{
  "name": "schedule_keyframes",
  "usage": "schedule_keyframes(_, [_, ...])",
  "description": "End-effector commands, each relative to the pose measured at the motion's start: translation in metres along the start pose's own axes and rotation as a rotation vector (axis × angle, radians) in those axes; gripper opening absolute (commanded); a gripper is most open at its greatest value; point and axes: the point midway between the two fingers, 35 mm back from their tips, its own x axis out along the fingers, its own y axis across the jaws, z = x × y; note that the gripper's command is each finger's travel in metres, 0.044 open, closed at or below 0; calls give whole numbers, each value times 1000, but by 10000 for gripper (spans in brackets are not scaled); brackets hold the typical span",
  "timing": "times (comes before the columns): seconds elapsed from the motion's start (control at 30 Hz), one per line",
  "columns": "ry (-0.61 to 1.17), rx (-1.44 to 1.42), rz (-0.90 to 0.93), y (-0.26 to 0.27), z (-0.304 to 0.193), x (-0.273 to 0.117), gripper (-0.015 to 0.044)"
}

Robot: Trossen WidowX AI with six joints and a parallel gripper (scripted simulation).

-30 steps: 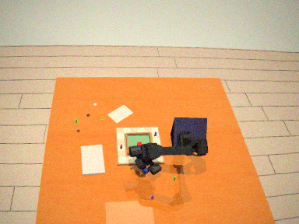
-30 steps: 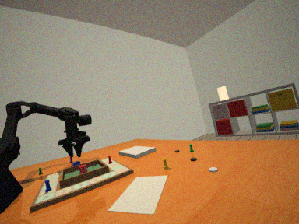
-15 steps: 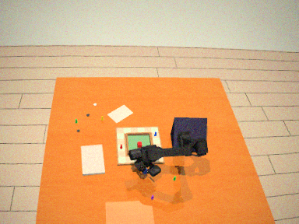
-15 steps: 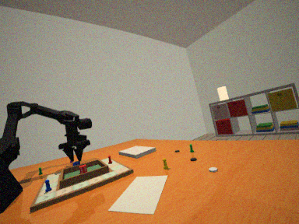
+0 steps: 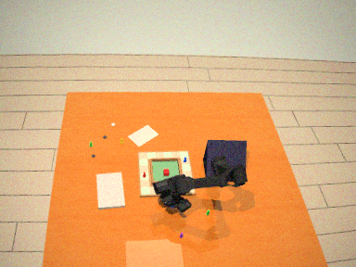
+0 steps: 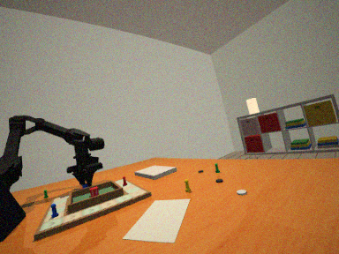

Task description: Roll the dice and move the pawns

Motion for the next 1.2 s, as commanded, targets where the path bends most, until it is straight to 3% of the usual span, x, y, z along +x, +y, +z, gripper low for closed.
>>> schedule_keyframes(0.0, [5,4,-1,0,-1,2,91])
schedule_keyframes(0.2, [5,4,-1,0,-1,2,51])
schedule_keyframes(0.27, [5,4,-2,-1,-1,1,0])
schedule_keyframes(1.0, [12,6,-8,0,6,-111,0])
schedule_keyframes(1.17, [10,6,-5,2,5,-119,0])
